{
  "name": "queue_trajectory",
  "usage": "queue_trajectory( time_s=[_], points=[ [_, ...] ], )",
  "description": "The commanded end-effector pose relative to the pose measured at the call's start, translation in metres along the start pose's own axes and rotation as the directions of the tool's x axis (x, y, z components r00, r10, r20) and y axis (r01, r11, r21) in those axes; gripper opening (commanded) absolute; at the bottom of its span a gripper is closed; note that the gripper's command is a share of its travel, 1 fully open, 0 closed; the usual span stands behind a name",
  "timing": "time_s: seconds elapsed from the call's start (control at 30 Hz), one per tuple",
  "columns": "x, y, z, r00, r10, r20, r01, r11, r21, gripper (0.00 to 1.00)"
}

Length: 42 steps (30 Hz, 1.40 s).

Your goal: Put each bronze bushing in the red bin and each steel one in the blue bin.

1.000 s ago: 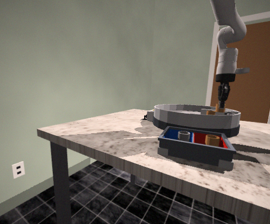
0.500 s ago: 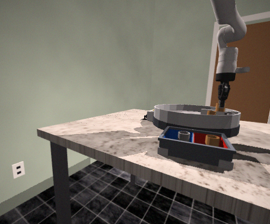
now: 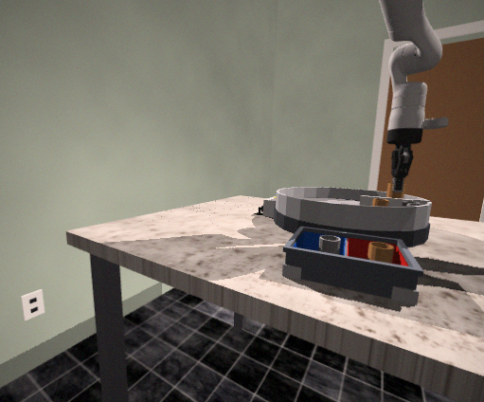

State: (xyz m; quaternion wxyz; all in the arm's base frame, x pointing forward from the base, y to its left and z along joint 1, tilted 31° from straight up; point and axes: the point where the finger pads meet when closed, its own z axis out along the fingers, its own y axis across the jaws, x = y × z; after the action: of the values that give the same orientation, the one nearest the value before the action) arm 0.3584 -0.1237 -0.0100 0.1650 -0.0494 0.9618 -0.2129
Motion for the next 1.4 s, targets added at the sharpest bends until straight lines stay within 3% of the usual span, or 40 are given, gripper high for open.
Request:
queue_trajectory(
  time_s=[0.0, 0.13, 0.3, 0.53, 0.63, 0.97, 1.03, 1.1, 1.2, 1.3, 1.37],
  points=[
    [-0.001, 0.001, -0.001, 1.0, 0.0, 0.003, 0.0, 1.0, -0.002, 0.0],
    [-0.001, 0.001, -0.001, 1.0, 0.0, 0.003, 0.0, 1.0, -0.002, 0.0],
    [-0.001, 0.001, -0.025, 1.0, 0.0, 0.002, 0.0, 1.0, -0.002, 0.0],
    [-0.001, 0.001, -0.034, 1.0, 0.0, 0.002, 0.0, 1.0, -0.002, 0.0],
    [-0.001, 0.0, -0.048, 1.0, 0.0, 0.003, 0.0, 1.0, -0.002, 0.0],
    [-0.001, 0.0, -0.048, 1.0, 0.0, 0.003, 0.0, 1.0, -0.002, 0.0],
    [-0.006, 0.021, -0.048, 1.0, 0.001, 0.001, -0.001, 1.0, 0.0, 0.0],
    [-0.006, 0.021, -0.048, 1.0, 0.001, 0.001, -0.001, 1.0, 0.0, 0.0],
    [-0.015, 0.052, -0.048, 1.0, 0.001, 0.001, -0.001, 1.0, -0.001, 0.0],
    [-0.015, 0.052, -0.048, 1.0, 0.001, 0.001, -0.001, 1.0, -0.001, 0.0],
    [-0.021, 0.073, -0.048, 1.0, 0.001, 0.001, -0.001, 1.0, -0.001, 0.0]
  ],
)
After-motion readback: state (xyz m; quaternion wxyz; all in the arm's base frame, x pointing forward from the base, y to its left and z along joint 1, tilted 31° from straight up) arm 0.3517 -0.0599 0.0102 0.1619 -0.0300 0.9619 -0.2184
